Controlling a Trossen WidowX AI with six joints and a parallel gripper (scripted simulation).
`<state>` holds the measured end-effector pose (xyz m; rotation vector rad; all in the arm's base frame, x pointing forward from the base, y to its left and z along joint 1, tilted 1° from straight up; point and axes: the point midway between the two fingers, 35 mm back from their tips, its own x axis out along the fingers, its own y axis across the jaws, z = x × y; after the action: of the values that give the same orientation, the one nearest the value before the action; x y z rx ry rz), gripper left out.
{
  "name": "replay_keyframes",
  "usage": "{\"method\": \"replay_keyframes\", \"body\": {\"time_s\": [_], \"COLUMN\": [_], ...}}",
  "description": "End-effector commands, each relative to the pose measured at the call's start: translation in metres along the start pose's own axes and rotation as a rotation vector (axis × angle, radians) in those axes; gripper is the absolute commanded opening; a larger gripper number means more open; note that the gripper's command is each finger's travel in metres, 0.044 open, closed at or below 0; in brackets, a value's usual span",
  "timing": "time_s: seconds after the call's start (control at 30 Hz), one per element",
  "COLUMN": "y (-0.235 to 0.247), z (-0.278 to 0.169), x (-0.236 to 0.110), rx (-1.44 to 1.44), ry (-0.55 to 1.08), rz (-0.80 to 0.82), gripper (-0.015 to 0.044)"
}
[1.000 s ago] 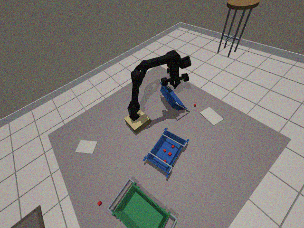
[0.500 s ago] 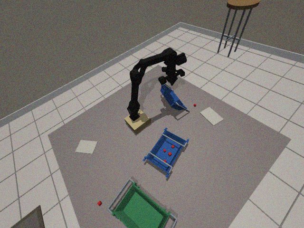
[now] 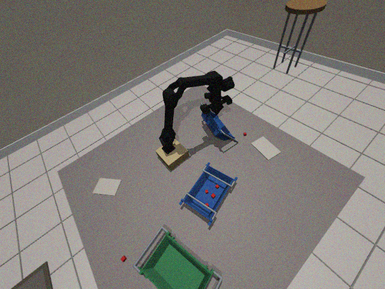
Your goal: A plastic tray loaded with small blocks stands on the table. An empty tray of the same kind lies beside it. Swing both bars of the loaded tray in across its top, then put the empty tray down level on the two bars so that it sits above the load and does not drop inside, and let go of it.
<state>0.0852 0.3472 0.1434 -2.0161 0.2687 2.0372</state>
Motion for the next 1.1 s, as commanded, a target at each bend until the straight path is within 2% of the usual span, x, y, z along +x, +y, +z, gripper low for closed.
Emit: {"method": "replay_keyframes", "body": {"time_s": [0.0,0.13,1.07], "y": [0.003,0.004,0.042], "z": [0.000,0.000,0.000], "x": [0.019,0.028,0.028], "rx": [-0.004,-0.004,-0.004], "ry": [0.000,0.000,0.000], "rz": [0.004,0.005,0.008], "gripper": [0.0000,0.0000,0.0000]}}
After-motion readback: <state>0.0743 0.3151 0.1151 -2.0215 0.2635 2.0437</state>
